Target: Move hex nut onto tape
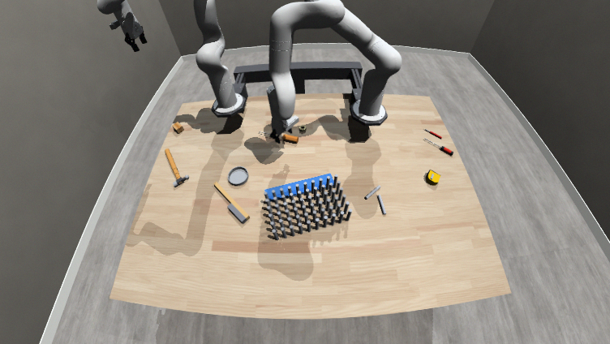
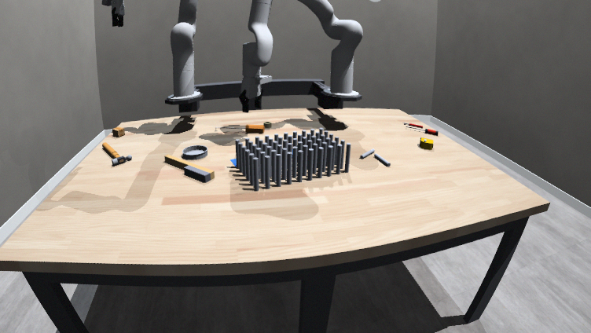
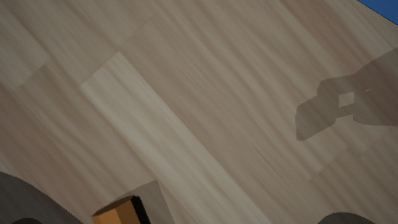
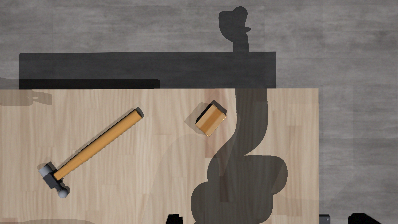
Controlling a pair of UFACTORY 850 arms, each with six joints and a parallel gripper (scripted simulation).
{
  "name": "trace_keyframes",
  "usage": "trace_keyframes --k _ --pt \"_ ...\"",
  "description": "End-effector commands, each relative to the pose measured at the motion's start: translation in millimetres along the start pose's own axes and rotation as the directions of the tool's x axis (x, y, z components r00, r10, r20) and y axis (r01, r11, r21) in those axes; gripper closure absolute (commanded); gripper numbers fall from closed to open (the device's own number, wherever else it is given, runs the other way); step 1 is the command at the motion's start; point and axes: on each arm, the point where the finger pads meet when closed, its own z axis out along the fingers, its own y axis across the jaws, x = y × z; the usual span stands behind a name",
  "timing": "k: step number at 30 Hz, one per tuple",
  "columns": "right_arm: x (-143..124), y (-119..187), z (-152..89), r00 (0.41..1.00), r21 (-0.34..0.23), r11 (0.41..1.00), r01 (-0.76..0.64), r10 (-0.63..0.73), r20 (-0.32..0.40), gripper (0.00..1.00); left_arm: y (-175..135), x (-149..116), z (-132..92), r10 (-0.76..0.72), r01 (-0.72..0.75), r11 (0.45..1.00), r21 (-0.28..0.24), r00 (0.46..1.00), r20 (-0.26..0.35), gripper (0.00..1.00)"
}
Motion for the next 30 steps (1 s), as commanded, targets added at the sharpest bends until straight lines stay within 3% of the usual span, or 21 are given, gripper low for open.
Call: trace_keyframes --k 1,21,30 --pt "-0.4 0.8 -1.3 1.000 0.000 1.000 -0.007 0.007 -0.004 0.00 -15.4 -12.1 1.7 -0.072 0.072 0.997 -0.011 0.997 -0.008 0.00" --pt "-0.4 0.8 -1.3 1.000 0.000 1.000 -0.007 0.007 -0.004 0.00 -86.5 -48.5 10.1 -0.360 0.360 0.933 -0.022 0.933 0.004 0.00" --pt "-0.4 0.8 -1.3 1.000 0.000 1.000 -0.007 0.007 -0.004 0.00 -93.3 -51.0 10.8 -0.386 0.386 0.922 -0.023 0.922 0.006 0.00"
